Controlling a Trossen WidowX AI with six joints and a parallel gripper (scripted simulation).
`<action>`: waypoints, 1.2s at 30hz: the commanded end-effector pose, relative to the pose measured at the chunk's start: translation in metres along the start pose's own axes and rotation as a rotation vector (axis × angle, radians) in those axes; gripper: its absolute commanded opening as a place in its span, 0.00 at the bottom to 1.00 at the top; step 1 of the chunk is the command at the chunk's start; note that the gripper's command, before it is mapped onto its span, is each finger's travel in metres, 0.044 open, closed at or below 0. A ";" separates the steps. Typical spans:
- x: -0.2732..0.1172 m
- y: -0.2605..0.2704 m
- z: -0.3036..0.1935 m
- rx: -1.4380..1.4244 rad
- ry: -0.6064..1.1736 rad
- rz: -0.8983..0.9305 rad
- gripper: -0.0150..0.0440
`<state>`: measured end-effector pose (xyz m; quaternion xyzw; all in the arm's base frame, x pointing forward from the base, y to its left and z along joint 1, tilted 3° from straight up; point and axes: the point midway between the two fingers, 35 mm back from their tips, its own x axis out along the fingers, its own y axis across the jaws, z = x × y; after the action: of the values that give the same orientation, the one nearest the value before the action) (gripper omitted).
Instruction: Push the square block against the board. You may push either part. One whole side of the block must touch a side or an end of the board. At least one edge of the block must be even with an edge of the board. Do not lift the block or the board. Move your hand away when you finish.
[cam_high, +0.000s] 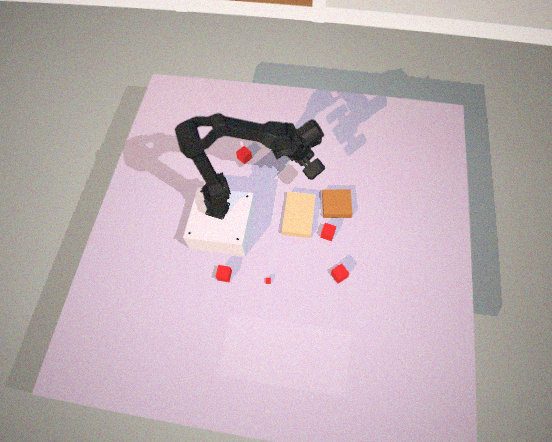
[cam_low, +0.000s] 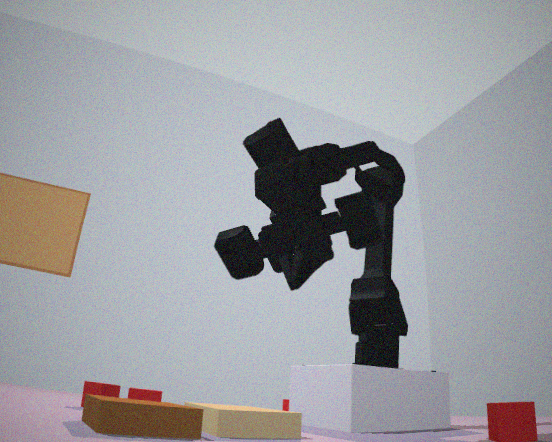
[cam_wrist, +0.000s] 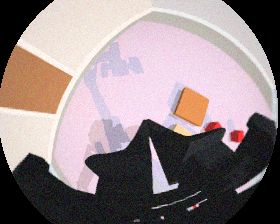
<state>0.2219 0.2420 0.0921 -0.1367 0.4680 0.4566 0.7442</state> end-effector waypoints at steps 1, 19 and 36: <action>0.007 -0.004 -0.003 -0.081 0.053 -0.020 0.25; 0.041 -0.027 -0.038 -0.554 0.382 -0.025 0.25; 0.101 -0.048 -0.087 -0.837 0.583 0.052 0.25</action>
<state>0.2350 0.2247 -0.0172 -0.5244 0.4237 0.5604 0.4811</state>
